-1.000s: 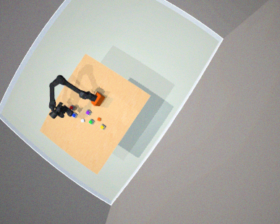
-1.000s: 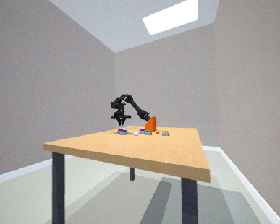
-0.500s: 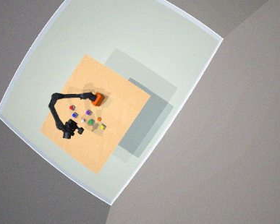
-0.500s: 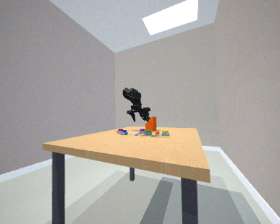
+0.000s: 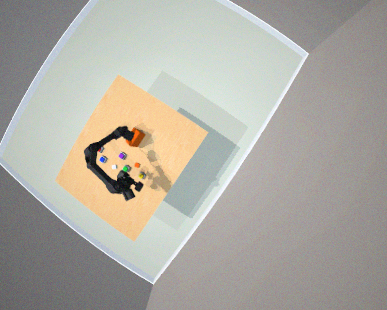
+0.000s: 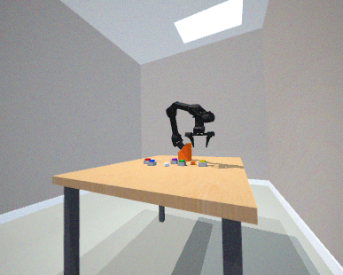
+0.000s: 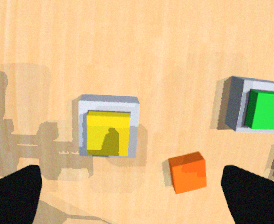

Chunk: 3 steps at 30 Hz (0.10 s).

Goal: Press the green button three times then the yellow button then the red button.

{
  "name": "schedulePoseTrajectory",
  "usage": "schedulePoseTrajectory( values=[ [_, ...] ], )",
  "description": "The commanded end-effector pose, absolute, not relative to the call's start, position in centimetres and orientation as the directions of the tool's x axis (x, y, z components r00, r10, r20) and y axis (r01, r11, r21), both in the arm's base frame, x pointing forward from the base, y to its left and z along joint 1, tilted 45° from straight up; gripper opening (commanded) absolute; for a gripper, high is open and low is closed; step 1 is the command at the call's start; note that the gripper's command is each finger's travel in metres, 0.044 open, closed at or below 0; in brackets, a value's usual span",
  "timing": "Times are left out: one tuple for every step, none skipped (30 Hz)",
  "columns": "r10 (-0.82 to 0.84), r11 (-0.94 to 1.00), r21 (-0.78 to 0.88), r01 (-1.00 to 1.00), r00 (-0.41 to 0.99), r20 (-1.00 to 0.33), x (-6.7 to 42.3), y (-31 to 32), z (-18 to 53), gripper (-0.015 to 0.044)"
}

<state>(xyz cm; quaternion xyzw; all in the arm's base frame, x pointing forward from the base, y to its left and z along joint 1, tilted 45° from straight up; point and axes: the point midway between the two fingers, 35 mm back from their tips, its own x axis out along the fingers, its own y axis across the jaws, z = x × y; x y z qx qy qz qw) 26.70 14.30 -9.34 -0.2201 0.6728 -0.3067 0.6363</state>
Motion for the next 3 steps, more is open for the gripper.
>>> schedulePoseTrajectory(
  values=[
    [-0.681,0.715,-0.687,0.125,-0.094,-0.726,27.02,14.64,-9.46,0.0400],
    [-0.681,0.715,-0.687,0.125,-0.094,-0.726,27.02,14.64,-9.46,0.0400],
    [-0.681,0.715,-0.687,0.125,-0.094,-0.726,27.02,14.64,-9.46,0.0400]
  ],
)
